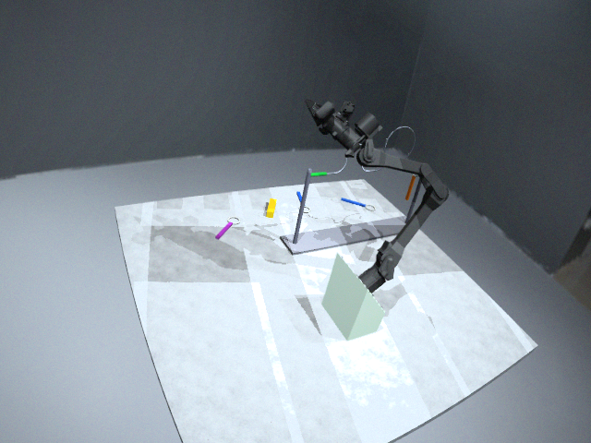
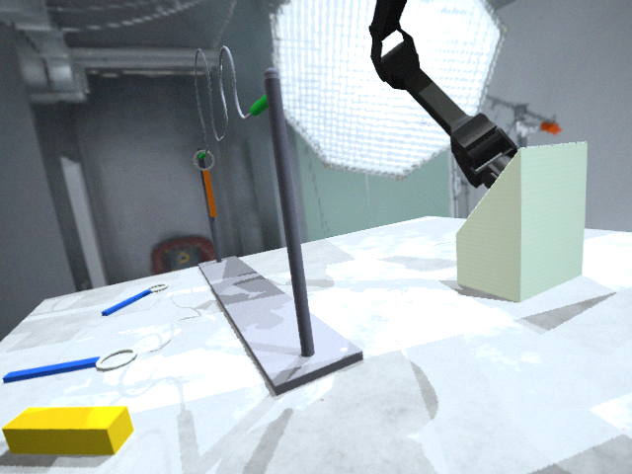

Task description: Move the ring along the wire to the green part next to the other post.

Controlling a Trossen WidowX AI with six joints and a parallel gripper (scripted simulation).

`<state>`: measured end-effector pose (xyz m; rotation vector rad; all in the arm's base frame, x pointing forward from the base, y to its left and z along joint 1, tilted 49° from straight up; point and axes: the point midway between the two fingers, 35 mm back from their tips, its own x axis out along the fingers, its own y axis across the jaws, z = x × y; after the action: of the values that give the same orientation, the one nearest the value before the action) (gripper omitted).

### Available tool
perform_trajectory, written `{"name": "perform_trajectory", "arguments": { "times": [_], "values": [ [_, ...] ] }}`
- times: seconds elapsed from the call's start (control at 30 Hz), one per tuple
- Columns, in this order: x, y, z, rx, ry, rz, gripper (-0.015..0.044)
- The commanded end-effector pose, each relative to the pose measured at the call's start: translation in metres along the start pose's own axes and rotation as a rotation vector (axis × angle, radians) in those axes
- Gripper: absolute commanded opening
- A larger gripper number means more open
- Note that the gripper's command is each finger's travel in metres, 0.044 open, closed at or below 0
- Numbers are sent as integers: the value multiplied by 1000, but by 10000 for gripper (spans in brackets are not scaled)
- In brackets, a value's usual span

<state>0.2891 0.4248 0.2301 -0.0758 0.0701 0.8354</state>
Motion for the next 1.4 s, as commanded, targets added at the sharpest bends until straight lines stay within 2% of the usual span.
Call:
{"name": "perform_trajectory", "arguments": {
  "times": [0.0, 0.33, 0.67, 1.37],
  "values": [
    [0, -26, 24, -79, -38, -22, 160],
    [-11, -96, 71, -292, -100, -101, 160],
    [-38, -162, 117, -527, -145, -196, 160],
    [-137, -271, 213, -1086, -175, -453, 160]
  ]
}}
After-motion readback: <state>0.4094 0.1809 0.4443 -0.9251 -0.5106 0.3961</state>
